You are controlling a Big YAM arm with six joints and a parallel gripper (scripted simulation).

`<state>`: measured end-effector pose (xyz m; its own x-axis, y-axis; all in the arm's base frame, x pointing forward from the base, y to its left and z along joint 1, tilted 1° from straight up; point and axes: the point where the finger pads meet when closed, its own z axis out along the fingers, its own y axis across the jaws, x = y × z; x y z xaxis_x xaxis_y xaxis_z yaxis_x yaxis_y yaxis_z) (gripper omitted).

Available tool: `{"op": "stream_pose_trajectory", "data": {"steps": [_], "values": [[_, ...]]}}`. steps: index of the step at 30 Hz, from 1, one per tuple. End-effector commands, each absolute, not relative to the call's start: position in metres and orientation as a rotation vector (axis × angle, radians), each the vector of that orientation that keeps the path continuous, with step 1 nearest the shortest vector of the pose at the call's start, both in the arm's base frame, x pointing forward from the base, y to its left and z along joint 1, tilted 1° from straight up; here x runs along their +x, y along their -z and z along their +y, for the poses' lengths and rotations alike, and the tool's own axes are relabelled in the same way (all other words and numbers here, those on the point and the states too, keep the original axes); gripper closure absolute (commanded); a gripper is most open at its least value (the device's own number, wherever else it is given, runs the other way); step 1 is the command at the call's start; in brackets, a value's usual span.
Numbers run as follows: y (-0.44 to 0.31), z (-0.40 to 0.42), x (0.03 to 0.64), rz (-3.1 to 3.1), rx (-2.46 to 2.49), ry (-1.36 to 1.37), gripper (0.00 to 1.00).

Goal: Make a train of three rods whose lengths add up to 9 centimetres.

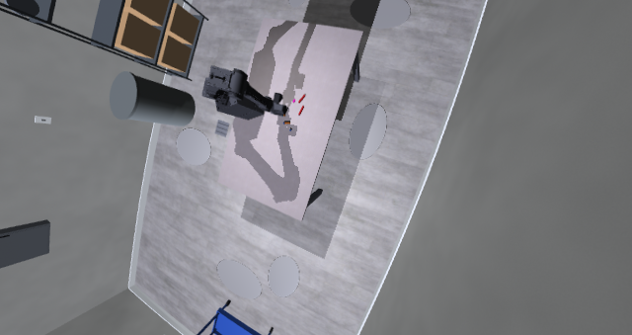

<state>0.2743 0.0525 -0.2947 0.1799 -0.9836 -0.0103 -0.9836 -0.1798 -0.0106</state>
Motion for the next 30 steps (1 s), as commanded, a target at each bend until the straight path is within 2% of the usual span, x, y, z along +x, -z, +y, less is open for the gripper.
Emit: {"op": "stream_pose_trajectory", "data": {"steps": [1, 30], "values": [[0.2971, 0.0517, 0.2818, 1.990, -2.394, 0.016, 0.77], [0.2926, 0.0478, 0.2889, 1.992, -2.395, 0.013, 0.77]]}}
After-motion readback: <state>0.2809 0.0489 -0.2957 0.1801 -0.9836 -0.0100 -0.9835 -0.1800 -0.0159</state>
